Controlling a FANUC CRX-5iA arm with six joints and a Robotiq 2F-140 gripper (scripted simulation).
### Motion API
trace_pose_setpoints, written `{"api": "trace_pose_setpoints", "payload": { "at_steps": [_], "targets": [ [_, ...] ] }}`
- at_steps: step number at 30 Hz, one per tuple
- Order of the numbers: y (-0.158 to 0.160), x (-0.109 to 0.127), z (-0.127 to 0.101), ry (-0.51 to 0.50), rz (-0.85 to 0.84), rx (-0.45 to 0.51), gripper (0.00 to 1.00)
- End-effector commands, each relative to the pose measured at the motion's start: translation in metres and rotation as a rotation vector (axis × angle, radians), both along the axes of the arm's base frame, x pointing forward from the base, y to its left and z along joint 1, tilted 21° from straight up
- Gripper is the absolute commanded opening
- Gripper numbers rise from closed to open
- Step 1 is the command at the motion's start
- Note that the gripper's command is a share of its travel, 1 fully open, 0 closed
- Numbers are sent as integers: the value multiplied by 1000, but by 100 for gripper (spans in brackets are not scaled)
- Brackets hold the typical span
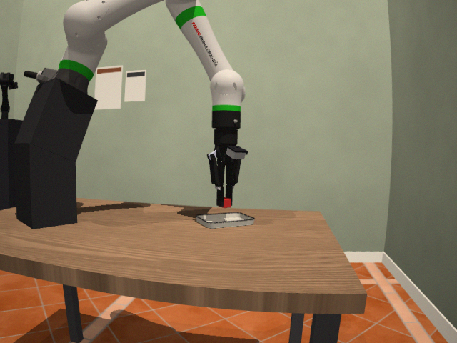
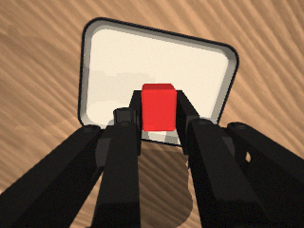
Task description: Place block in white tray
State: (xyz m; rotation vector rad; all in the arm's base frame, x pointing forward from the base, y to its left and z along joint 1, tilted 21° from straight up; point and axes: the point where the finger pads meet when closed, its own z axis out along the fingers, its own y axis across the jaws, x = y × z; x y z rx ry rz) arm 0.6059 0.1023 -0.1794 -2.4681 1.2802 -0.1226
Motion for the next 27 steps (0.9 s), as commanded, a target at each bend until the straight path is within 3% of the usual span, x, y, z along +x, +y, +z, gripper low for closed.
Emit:
{"api": "trace_pose_setpoints", "payload": {
  "at_steps": [1, 27],
  "targets": [
    [0, 1, 0, -1, 0, 0, 10],
    [11, 13, -38, 0, 1, 0, 10]
  ]
}}
